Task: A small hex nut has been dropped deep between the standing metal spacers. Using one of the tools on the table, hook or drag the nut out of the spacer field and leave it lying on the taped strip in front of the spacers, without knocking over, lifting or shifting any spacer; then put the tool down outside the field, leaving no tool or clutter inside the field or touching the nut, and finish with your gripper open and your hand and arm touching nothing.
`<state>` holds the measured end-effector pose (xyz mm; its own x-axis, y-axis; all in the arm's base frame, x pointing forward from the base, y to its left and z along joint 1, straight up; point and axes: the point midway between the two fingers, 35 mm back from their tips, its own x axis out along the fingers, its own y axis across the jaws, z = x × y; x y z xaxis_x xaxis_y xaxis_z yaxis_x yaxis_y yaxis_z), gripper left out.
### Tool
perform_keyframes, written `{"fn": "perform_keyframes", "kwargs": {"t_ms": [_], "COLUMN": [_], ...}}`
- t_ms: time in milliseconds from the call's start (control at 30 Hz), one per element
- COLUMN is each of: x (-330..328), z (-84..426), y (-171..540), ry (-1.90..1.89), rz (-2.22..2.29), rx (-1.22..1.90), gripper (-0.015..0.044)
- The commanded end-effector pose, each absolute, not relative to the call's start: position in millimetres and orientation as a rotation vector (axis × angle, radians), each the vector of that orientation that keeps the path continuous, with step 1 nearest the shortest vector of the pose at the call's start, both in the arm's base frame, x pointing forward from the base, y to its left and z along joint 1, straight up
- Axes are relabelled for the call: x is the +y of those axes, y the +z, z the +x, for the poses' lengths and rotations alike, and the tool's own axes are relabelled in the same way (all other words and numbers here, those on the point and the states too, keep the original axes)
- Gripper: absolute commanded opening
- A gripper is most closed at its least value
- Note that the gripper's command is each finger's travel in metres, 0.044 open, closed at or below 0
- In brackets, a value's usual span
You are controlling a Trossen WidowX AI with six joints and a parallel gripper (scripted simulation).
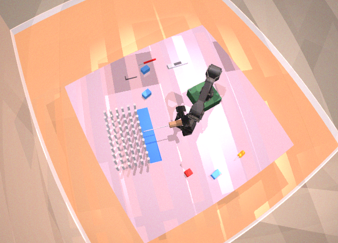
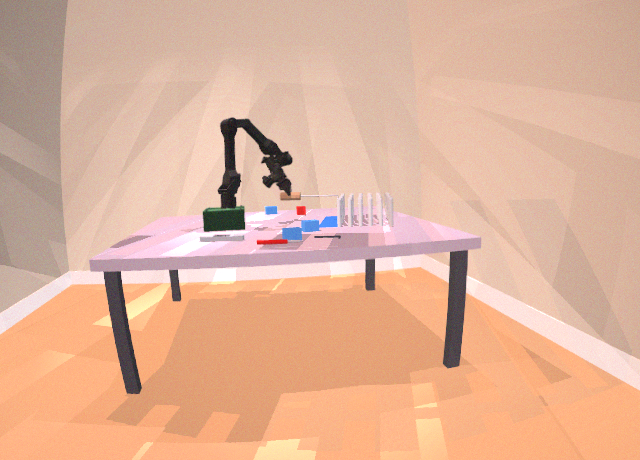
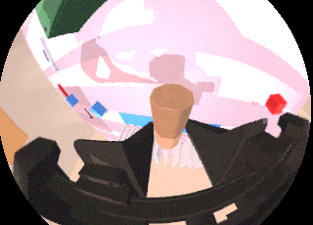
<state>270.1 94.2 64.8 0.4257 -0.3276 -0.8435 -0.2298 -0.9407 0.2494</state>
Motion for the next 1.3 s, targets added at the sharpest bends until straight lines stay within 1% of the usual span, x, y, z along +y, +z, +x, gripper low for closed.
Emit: {"fn": "perform_keyframes", "kwargs": {"t_ms": [0, 300, 1267], "x": [92.7, 85.8, 81.6], "z": [270.1, 260.4, 281.1], "y": [39.8, -11.2, -11.2], "ry": [-1.541, -1.540, -1.538], "rz": [2.568, 2.568, 2.571], "rx": [-0.507, -0.509, -0.509], "gripper": [0.0000, 0.0000, 0.0000]}}
